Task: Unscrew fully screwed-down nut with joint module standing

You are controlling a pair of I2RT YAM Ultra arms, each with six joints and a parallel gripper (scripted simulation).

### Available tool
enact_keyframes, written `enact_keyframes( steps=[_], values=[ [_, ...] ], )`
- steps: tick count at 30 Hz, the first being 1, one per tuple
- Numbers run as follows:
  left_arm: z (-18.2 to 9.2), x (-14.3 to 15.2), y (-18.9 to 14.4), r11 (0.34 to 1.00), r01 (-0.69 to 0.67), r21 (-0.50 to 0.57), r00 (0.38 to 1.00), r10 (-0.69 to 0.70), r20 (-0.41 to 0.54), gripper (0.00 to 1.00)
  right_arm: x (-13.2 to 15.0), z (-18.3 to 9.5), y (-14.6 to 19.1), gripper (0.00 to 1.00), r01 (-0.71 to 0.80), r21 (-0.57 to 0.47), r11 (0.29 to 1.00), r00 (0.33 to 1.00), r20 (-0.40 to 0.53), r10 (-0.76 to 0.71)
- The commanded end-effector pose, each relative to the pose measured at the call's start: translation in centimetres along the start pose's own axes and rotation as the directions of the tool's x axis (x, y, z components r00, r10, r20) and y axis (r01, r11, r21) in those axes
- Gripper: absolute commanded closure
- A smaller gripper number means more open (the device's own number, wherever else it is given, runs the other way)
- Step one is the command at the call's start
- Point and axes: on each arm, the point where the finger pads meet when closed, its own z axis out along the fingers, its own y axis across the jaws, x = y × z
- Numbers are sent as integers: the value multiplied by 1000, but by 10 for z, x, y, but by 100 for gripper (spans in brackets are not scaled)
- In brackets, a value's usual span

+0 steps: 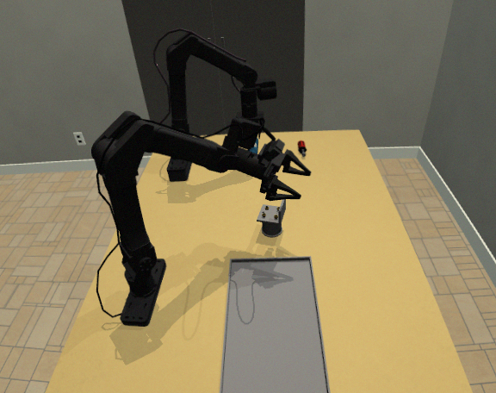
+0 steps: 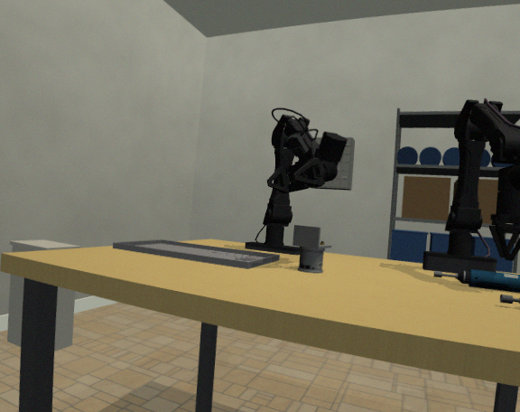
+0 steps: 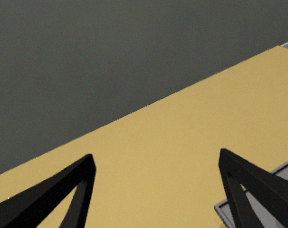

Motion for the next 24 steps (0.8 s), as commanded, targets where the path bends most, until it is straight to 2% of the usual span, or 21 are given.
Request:
enact_keyframes(
  steps=[1,3,4,15,17,18,20,21,24],
  values=[
    [-13,1,-9,999,1,34,1000,-1,6,35,-26,-8,5,14,-44,-7,999,998,42,44],
    [-13,1,-9,999,1,34,1000,-1,6,35,-26,-8,5,14,-44,-7,999,998,42,44],
    [-13,1,-9,999,1,34,1000,-1,6,35,-8,-14,-2,14,-6,-13,1000,1000,26,6],
    [-13,1,-9,999,1,34,1000,-1,6,35,36,-77,4,14,124,-168,978,992,-2,-127],
    [-13,1,-9,999,1,34,1000,-1,6,35,37,-77,3,14,129,-166,978,991,-4,-131],
    [-13,1,-9,999,1,34,1000,-1,6,35,23,-79,13,14,90,-177,980,996,7,-91],
    [-13,1,-9,999,1,34,1000,-1,6,35,23,-79,13,14,90,-177,980,996,7,-91],
    [-13,1,-9,999,1,34,1000,-1,6,35,38,-82,4,14,125,-185,975,992,1,-127],
    [-13,1,-9,999,1,34,1000,-1,6,35,49,-97,1,14,157,-228,961,987,2,-161]
  ],
)
